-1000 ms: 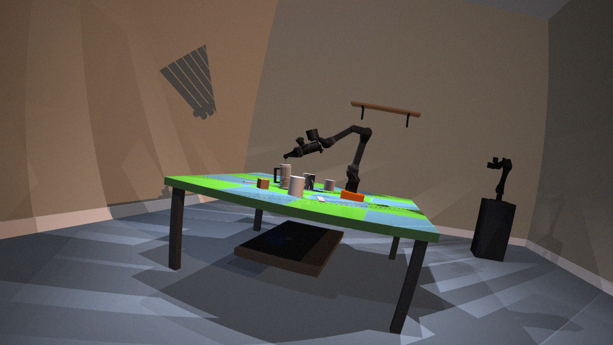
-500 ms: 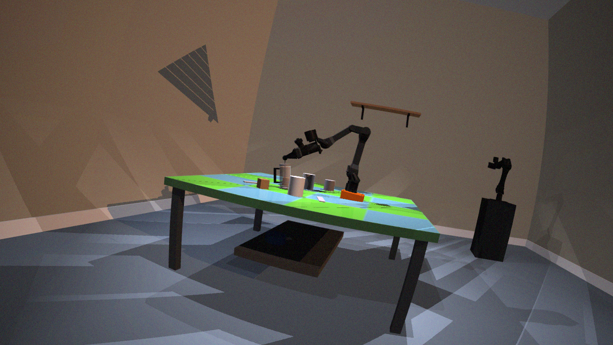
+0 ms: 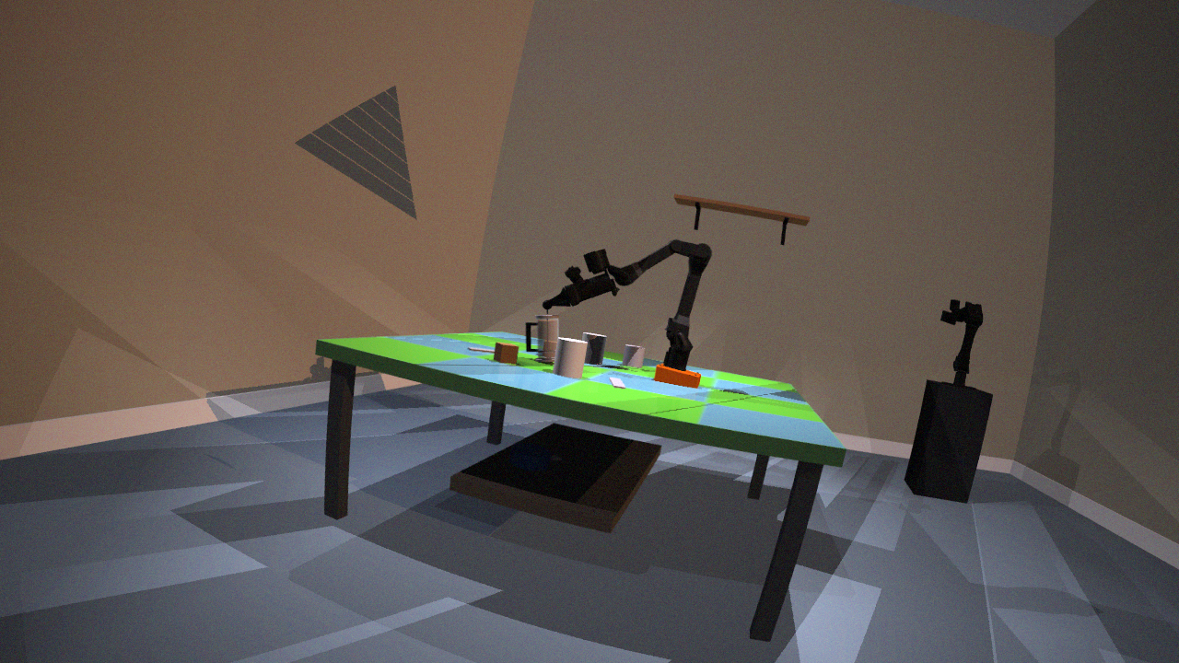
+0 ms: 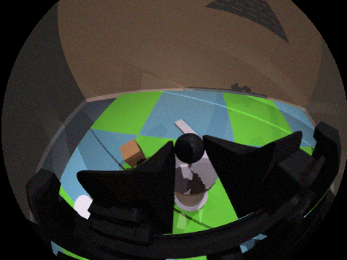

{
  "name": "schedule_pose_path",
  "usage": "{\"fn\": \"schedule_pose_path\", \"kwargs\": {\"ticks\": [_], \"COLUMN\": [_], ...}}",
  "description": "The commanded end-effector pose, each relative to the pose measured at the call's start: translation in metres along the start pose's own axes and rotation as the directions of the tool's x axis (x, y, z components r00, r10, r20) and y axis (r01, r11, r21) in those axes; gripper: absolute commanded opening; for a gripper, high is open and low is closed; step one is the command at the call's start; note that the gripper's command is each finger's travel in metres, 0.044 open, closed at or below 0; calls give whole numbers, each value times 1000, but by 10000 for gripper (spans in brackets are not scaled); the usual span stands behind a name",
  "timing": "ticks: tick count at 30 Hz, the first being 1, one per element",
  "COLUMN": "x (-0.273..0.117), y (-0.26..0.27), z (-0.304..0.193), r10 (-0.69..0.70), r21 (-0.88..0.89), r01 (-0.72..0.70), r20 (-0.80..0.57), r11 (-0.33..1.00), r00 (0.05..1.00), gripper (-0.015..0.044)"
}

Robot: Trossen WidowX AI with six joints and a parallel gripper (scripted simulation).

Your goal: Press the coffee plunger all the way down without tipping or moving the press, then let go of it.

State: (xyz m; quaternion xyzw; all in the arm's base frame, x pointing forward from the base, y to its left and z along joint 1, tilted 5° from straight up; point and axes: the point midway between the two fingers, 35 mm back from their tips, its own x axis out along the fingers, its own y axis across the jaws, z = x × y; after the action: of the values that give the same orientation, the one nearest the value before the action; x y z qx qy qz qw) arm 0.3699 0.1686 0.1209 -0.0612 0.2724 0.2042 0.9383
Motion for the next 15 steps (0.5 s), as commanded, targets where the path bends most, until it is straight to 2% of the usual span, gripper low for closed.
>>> {"fn": "schedule_pose_path", "kwargs": {"ticks": [1, 15], "x": [3, 4], "y": [0, 0], "z": [-5, -3], "r10": [1, 1], "r21": [0, 0], "r01": [-1, -1], "r20": [-20, -20], "r11": [1000, 1000], "r00": [1000, 1000], "gripper": [118, 118]}}
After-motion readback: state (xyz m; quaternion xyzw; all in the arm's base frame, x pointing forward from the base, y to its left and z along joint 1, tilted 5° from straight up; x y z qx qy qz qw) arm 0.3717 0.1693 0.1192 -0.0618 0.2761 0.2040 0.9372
